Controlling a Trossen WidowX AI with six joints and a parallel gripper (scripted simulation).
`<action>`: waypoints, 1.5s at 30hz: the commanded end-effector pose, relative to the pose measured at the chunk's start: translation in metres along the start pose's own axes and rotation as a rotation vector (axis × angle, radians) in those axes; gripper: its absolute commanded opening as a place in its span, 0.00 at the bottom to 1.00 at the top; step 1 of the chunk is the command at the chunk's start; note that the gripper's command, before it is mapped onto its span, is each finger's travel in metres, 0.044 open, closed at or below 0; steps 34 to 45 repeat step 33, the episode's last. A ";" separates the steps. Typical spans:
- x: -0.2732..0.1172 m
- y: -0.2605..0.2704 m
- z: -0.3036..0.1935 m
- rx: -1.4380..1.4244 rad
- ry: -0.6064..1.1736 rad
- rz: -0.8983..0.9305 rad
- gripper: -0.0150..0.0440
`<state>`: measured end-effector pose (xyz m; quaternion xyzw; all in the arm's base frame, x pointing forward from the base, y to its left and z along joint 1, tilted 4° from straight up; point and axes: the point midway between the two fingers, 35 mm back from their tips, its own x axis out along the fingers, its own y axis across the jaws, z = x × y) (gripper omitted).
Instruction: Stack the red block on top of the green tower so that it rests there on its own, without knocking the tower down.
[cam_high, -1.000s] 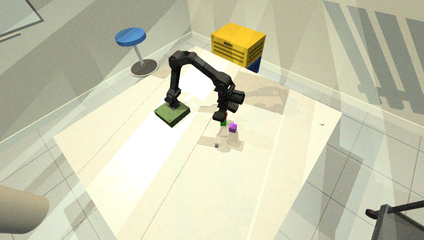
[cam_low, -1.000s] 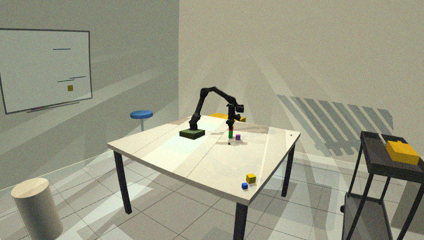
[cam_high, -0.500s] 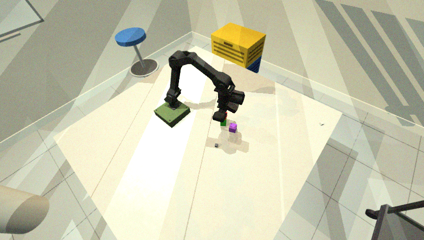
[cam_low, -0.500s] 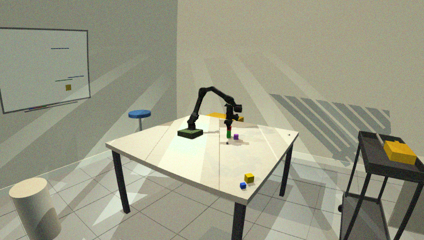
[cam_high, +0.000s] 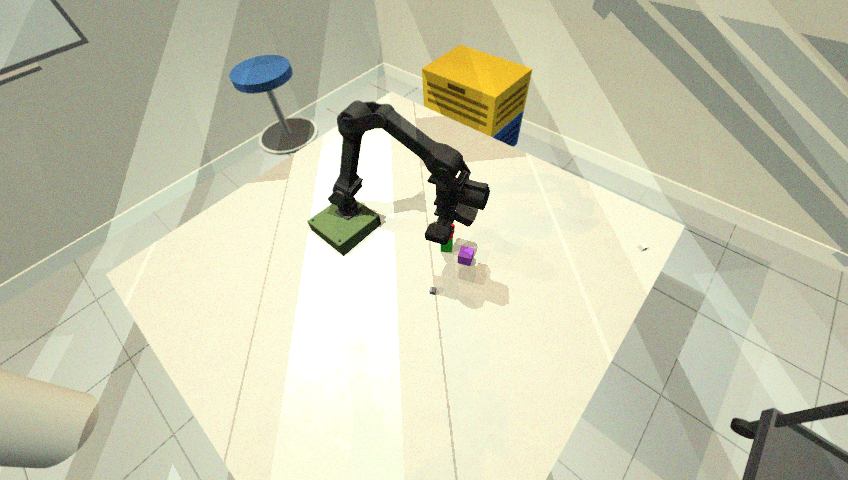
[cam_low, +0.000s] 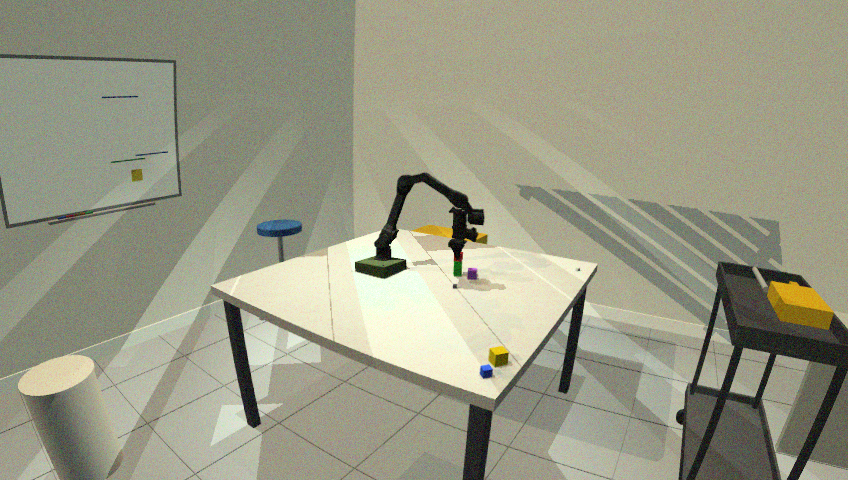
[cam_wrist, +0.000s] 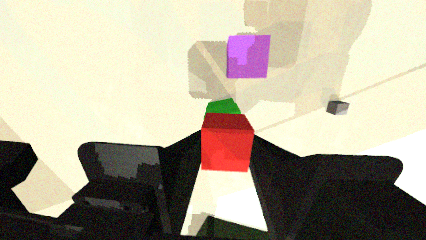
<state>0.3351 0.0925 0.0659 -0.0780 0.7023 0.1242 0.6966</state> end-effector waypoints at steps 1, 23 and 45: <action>0.000 0.000 0.000 0.000 0.001 0.000 0.57; 0.000 0.000 0.000 0.000 0.001 0.000 1.00; 0.000 0.000 0.000 0.000 0.001 0.000 1.00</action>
